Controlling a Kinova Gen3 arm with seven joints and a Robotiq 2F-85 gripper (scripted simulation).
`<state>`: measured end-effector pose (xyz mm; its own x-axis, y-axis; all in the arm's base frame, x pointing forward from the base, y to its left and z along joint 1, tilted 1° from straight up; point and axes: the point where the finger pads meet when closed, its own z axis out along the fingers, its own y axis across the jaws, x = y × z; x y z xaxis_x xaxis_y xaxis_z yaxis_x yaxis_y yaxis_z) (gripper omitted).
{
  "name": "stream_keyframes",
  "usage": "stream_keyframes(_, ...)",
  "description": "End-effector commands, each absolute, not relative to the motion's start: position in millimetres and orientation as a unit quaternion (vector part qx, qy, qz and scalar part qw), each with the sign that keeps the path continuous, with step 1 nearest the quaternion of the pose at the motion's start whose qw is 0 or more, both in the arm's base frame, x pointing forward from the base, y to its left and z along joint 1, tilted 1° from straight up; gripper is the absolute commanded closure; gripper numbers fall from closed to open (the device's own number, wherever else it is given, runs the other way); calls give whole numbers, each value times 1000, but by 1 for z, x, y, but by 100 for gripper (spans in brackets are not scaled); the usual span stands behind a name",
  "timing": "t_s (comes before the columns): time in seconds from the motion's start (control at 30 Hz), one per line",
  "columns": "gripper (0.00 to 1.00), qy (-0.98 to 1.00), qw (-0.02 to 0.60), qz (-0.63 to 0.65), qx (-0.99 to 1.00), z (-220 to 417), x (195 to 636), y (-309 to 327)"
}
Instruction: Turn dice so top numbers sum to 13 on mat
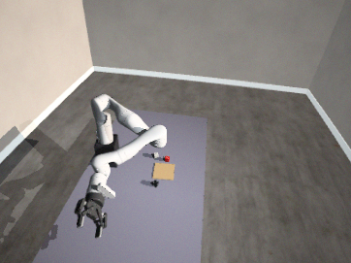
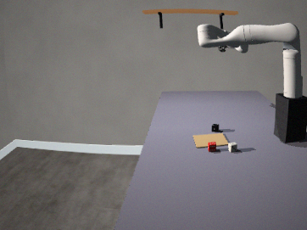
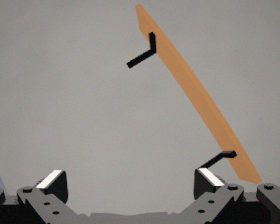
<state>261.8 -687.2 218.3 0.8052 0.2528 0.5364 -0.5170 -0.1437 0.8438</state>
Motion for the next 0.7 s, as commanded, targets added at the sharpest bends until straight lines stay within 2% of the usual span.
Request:
stream_keyframes(0.0, 0, -99, 646, 299, 695, 219, 262, -687)
stream_keyframes(0.07, 0, -99, 646, 299, 695, 219, 262, -687)
stream_keyframes(0.1, 0, -122, 625, 294, 713, 196, 256, -684)
stream_keyframes(0.3, 0, -122, 625, 294, 713, 196, 256, -684)
stream_keyframes(0.33, 0, -144, 602, 288, 731, 172, 252, -680)
stream_keyframes(0.5, 0, -144, 602, 288, 731, 172, 252, -680)
stream_keyframes(0.53, 0, -165, 579, 282, 747, 149, 248, -675)
stream_keyframes(0.67, 0, -165, 579, 282, 747, 149, 248, -675)
